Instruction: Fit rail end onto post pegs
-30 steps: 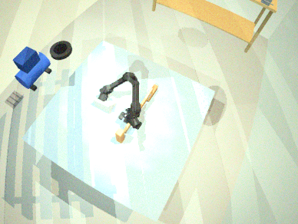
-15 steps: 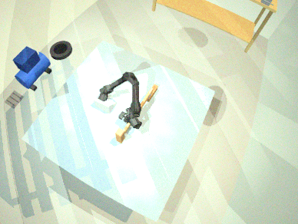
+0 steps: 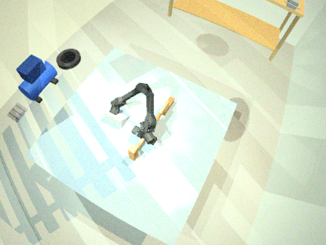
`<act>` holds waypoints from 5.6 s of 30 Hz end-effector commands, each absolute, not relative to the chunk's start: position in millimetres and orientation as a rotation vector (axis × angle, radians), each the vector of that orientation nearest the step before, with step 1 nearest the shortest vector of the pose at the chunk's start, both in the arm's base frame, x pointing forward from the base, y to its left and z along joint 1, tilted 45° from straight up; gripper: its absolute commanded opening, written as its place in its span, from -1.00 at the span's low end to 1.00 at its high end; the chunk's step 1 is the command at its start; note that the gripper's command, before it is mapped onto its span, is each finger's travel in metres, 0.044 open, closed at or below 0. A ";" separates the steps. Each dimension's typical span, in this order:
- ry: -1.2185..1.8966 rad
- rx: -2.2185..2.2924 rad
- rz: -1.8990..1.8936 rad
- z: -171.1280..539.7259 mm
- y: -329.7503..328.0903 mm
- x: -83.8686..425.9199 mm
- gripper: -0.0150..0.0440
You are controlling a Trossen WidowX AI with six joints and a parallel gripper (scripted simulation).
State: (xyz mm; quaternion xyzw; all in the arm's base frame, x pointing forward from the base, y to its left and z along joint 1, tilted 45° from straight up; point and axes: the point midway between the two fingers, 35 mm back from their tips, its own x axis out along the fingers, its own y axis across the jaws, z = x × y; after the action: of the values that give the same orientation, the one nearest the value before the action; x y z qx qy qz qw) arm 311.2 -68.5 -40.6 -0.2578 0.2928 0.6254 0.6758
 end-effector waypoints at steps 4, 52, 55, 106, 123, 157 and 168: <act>0.654 -0.585 1.399 -35.4 -73.3 312.7 -0.49; 0.655 -0.585 1.398 -18.7 -89.6 311.0 -0.49; 0.655 -0.585 1.398 -19.4 -88.9 311.0 -0.49; 0.655 -0.585 1.399 -21.1 -87.2 310.4 -0.49; 0.655 -0.585 1.398 -23.2 -88.0 309.8 -0.49; 0.655 -0.586 1.398 -27.2 -93.9 309.2 -0.49; 0.655 -0.586 1.398 -29.6 -96.1 309.0 -0.49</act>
State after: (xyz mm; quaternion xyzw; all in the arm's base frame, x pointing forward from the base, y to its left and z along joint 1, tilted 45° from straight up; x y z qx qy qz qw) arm 308.9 -93.9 -28.8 -0.2591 0.2920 0.6231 0.6777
